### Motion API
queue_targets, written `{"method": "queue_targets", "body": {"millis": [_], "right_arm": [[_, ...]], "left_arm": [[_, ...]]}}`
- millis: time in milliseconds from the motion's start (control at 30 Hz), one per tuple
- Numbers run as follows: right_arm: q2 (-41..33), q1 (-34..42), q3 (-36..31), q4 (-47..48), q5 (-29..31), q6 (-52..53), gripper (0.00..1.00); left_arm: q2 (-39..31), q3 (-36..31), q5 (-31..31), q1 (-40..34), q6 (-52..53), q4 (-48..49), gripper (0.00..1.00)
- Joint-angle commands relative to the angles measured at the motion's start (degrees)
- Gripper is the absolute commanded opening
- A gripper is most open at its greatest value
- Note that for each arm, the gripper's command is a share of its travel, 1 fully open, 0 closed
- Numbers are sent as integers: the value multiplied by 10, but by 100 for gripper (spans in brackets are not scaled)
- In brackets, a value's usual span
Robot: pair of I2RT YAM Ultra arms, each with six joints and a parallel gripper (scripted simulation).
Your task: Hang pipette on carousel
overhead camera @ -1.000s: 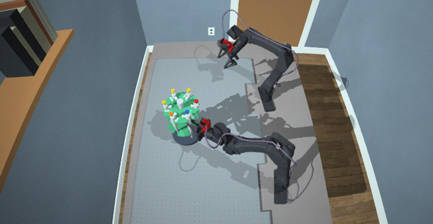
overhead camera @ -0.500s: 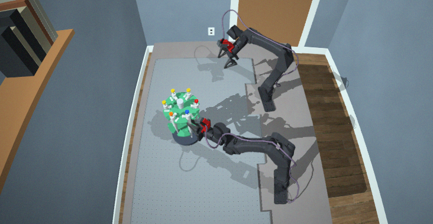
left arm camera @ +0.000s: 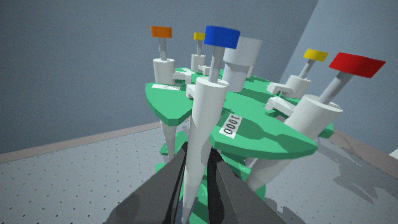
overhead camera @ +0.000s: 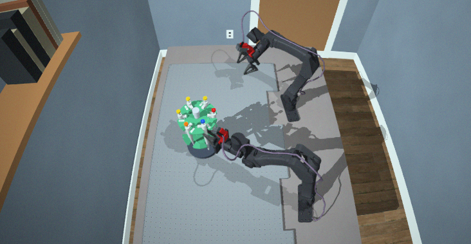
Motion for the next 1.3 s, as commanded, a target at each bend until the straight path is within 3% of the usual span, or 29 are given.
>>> {"method": "queue_targets", "body": {"millis": [0, 1267], "right_arm": [[0, -5, 14, 8, -12, -3, 100], [0, -5, 14, 8, -12, -3, 100]], "left_arm": [[-36, 28, 5, 8, 2, -4, 12], [-37, 29, 5, 8, 2, 8, 12]]}}
